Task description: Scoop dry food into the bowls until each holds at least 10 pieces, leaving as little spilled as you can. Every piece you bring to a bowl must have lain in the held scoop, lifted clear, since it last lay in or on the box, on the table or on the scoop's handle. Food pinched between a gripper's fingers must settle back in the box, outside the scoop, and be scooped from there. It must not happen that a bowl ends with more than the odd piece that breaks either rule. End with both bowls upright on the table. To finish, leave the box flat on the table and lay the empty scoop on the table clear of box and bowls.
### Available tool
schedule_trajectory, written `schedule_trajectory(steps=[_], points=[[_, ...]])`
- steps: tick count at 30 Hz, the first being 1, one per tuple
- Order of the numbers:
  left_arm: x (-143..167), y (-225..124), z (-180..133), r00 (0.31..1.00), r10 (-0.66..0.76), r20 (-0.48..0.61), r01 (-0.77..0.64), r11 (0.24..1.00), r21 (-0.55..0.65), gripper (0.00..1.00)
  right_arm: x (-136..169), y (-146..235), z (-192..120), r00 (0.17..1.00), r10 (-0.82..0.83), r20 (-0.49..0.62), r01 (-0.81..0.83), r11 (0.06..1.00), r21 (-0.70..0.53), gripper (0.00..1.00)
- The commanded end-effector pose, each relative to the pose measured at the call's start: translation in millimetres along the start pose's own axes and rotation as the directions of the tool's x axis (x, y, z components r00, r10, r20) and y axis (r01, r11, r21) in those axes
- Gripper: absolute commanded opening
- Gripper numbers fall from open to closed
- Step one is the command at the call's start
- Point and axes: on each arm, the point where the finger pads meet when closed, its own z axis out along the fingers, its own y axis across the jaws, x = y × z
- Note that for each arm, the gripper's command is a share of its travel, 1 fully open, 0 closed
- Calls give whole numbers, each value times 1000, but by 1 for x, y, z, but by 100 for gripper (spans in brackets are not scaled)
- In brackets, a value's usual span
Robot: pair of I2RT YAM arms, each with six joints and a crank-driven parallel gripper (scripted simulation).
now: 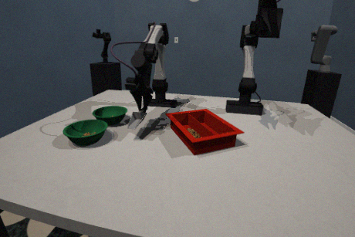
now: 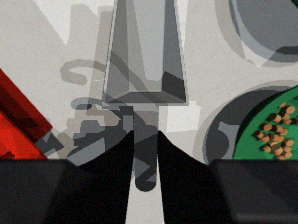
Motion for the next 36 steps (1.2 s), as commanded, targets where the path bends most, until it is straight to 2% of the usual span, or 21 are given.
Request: schedule_trajectory(steps=[1, 2, 6, 8, 10, 13, 16, 19, 21, 25, 27, 30, 33, 36], points=[[-23, -3, -1, 999, -11, 48, 10, 1000, 13, 27, -18, -1, -8, 998, 7, 57, -7, 1000, 0, 0], [-23, -3, -1, 999, -11, 48, 10, 1000, 13, 27, 5, 0, 9, 1000, 6, -10, -6, 1000, 1, 0], [-23, -3, -1, 999, -11, 48, 10, 1000, 13, 27, -14, 0, -4, 998, 7, 55, -7, 1000, 0, 0], [-23, -3, -1, 999, -11, 48, 10, 1000, 13, 27, -14, 0, -4, 998, 7, 55, -7, 1000, 0, 0], [-23, -3, -1, 999, -11, 48, 10, 1000, 13, 27, 5, 0, 13, 1000, 6, -4, -6, 1000, 0, 0], [-23, -3, -1, 999, -11, 48, 10, 1000, 13, 27, -6, 0, 7, 999, 7, 38, -7, 1000, 0, 0], [-23, -3, -1, 999, -11, 48, 10, 1000, 13, 27, 5, 0, 17, 1000, 7, 3, -7, 1000, 0, 0], [-23, -3, -1, 999, -11, 48, 10, 1000, 13, 27, -5, 0, 11, 999, 8, 42, -8, 1000, -1, 0], [-23, -3, -1, 999, -11, 48, 10, 1000, 13, 27, 8, 0, 21, 1000, 8, 4, -8, 1000, 0, 0], [-23, -3, -1, 999, -11, 48, 10, 1000, 13, 27, -4, 0, 12, 999, 8, 37, -7, 1000, -1, 0], [-23, -3, -1, 999, -11, 48, 10, 1000, 13, 27, 11, 0, 26, 1000, 8, -8, -8, 1000, -1, 0], [-23, -3, -1, 999, -11, 48, 10, 1000, 13, 27, 1, 0, 20, 999, 8, 32, -8, 1000, -2, 0], [-23, -3, -1, 999, -11, 48, 10, 1000, 13, 27, 12, 1, 30, 1000, 8, -2, -8, 1000, -2, 0], [-23, -3, -1, 999, -11, 48, 10, 1000, 13, 27, 4, 1, 28, 1000, 8, 22, -8, 1000, -2, 0]])
